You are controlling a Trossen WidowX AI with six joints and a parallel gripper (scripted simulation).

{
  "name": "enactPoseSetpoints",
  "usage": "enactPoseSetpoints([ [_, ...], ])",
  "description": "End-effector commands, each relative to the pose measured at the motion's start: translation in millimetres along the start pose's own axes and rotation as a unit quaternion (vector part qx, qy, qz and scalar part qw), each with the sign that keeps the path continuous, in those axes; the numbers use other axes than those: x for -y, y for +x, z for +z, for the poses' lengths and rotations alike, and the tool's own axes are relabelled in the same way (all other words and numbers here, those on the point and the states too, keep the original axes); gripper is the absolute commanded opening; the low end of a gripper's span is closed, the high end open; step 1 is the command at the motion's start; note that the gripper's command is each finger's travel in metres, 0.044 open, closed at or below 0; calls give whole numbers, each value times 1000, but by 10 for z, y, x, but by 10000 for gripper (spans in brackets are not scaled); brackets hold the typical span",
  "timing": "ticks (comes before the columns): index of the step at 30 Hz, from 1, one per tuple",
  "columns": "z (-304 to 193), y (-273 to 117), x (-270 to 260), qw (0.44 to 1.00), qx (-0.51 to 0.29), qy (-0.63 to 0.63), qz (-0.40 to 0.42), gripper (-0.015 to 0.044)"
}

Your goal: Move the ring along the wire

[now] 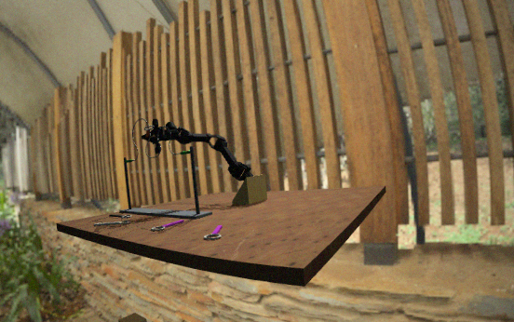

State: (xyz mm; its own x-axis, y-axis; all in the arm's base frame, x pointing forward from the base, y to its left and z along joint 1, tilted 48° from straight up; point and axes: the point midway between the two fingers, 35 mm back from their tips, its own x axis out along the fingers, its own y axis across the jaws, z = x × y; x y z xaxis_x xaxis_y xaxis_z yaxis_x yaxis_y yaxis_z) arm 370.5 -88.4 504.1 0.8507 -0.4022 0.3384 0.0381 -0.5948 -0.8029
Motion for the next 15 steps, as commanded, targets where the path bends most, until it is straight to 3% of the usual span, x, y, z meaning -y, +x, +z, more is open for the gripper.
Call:
enactPoseSetpoints([
  [1,3,-2,25,1000,3,-20,-14,-150],
  [15,5,0,78,994,12,-96,-57,-150],
])
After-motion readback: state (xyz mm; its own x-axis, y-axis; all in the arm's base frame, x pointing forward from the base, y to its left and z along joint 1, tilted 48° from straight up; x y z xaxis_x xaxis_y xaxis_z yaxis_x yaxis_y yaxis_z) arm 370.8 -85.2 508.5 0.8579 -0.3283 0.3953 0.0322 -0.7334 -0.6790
